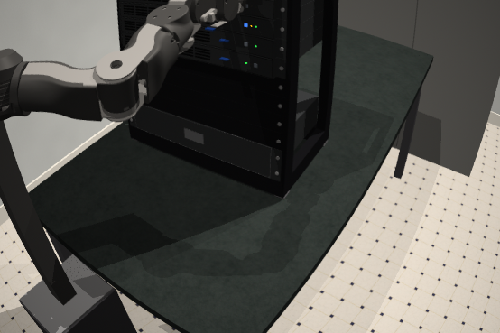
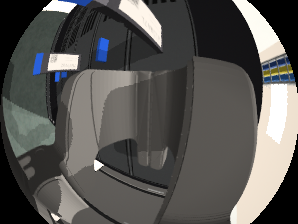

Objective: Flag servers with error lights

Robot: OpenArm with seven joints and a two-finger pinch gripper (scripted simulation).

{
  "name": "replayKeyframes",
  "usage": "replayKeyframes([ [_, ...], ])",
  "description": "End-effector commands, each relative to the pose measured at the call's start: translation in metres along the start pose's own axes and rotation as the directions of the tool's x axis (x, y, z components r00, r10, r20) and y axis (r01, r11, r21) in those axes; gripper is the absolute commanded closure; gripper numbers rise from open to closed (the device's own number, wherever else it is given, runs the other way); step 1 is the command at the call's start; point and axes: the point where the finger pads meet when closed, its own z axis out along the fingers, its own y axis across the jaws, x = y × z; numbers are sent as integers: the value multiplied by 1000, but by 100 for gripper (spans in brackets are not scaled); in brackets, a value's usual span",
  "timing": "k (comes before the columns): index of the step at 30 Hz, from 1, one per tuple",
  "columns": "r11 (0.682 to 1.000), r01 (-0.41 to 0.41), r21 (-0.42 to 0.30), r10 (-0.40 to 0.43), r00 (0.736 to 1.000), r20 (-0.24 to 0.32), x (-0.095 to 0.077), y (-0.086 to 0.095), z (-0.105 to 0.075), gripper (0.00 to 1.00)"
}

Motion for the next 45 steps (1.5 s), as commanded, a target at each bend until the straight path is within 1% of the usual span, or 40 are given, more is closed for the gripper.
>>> replayKeyframes([
  [1, 1000, 1, -2, -1, 1000, -1, 1, 2, 1, 100],
  [7, 1000, 2, -3, -2, 1000, -3, 2, 2, -1, 100],
  [11, 1000, 1, -3, -1, 1000, 4, 0, 2, -9, 100],
  [15, 1000, 1, -4, -1, 1000, 5, 0, 2, -25, 100],
  [22, 1000, 2, -5, -2, 1000, 6, 0, 3, -64, 100],
  [24, 1000, 2, -5, -2, 1000, 6, 0, 3, -64, 100],
  [28, 1000, 3, -5, -3, 1000, 6, 0, 3, -83, 100],
  [32, 1000, 3, -5, -3, 1000, 2, 1, 2, -96, 100],
  [35, 1000, 2, -5, -2, 1000, 1, 2, 2, -100, 100],
  [43, 1000, 2, -5, -2, 1000, 0, 2, 2, -102, 100],
  [45, 1000, 4, -5, -4, 1000, 4, 1, 2, -105, 100],
])
